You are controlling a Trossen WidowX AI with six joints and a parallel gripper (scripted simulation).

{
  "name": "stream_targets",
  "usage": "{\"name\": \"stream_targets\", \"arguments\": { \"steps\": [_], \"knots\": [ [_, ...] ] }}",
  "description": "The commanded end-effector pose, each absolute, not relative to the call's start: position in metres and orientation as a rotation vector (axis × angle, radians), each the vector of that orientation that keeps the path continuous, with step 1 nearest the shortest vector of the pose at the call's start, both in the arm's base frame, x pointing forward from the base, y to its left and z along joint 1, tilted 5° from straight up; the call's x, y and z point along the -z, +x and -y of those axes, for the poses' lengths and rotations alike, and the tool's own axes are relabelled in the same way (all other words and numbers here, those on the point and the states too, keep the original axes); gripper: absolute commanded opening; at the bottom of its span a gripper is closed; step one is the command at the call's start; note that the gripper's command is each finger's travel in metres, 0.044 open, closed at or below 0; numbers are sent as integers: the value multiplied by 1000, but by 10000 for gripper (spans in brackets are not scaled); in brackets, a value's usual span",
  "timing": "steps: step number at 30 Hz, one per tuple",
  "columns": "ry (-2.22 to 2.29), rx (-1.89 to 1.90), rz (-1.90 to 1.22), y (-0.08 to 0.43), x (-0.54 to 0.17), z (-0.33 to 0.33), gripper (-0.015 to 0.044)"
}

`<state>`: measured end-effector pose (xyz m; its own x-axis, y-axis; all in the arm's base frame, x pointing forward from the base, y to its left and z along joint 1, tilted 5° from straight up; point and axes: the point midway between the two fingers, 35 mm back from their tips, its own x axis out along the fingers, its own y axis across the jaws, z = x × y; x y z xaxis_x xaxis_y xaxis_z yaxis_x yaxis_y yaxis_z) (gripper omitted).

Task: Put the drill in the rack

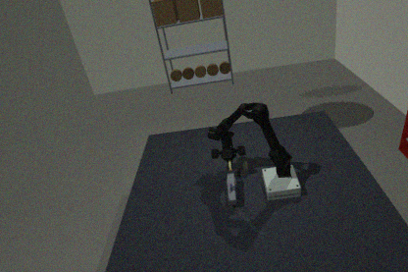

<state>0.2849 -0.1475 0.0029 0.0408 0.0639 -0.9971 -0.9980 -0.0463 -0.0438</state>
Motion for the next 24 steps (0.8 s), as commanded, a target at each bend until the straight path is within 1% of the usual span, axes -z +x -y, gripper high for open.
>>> {"name": "stream_targets", "arguments": {
  "steps": [1, 24],
  "knots": [
    [-1220, -1242, -1109, 285, -6, 148, 0],
    [-1220, -1242, -1109, 284, -20, 147, 0]
  ]
}}
